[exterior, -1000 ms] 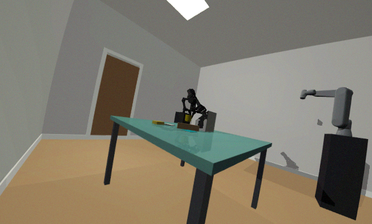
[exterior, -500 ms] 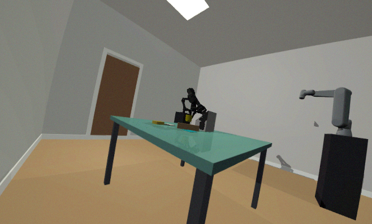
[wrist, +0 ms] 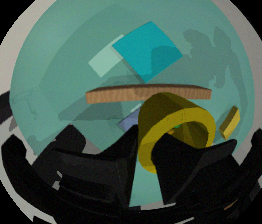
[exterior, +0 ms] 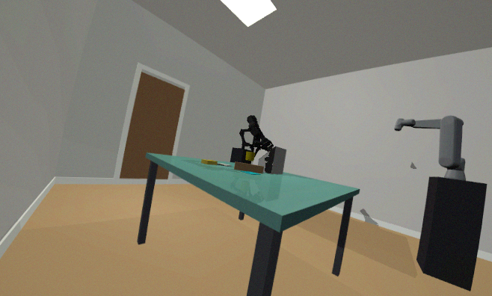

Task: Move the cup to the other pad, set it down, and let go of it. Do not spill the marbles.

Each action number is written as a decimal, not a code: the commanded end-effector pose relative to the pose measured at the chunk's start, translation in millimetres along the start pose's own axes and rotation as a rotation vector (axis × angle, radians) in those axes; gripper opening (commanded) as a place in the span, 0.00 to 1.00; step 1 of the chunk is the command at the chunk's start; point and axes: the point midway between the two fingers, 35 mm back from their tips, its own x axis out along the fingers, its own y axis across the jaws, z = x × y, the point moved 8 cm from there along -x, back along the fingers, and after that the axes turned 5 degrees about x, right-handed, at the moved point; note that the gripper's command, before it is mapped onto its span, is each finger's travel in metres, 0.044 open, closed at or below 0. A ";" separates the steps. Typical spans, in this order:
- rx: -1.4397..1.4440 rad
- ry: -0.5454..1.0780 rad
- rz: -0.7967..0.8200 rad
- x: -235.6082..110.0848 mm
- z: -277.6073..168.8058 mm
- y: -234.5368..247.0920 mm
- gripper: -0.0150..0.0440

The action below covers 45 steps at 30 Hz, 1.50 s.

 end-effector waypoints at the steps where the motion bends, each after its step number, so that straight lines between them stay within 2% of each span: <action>1: 0.002 -0.005 0.002 -1.3 9.0 1.1 0.25; 45: 0.005 -0.010 0.003 -5.7 88.3 11.6 0.25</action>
